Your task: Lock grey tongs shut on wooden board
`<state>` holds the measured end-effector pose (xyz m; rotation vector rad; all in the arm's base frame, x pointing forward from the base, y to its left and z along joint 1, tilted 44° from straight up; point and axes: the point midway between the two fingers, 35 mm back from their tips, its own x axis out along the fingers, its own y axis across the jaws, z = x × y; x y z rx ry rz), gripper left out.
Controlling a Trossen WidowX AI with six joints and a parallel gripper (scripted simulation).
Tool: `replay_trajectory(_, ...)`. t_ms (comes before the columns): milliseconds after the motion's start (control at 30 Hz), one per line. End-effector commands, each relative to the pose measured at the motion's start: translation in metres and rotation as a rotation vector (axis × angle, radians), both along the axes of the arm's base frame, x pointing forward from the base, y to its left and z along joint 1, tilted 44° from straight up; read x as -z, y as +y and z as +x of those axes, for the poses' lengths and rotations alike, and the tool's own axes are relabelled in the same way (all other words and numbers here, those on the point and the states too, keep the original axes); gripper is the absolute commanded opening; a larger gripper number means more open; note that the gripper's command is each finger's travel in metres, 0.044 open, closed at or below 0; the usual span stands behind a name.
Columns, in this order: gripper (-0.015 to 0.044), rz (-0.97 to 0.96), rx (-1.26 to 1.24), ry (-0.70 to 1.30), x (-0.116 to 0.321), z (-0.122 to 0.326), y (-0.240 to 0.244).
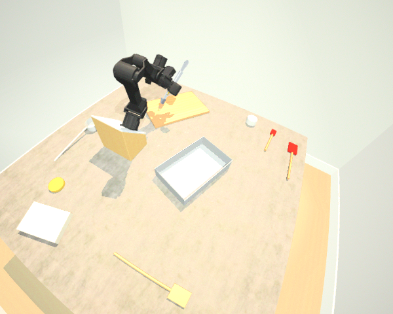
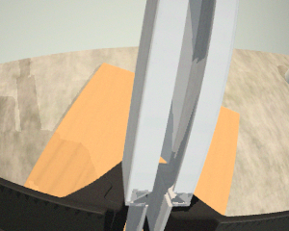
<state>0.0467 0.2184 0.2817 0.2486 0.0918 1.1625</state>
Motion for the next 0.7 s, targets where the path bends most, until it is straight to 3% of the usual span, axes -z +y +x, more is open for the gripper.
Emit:
replay_trajectory(0,-0.015,0.005,0.004,-0.003,-0.001,0.001,-0.001)
replay_trajectory(333,-0.015,-0.012,0.0,-0.006,-0.002,0.001,0.001)
replay_trajectory(667,-0.015,-0.166,-0.04,-0.015,-0.009,0.002,0.012)
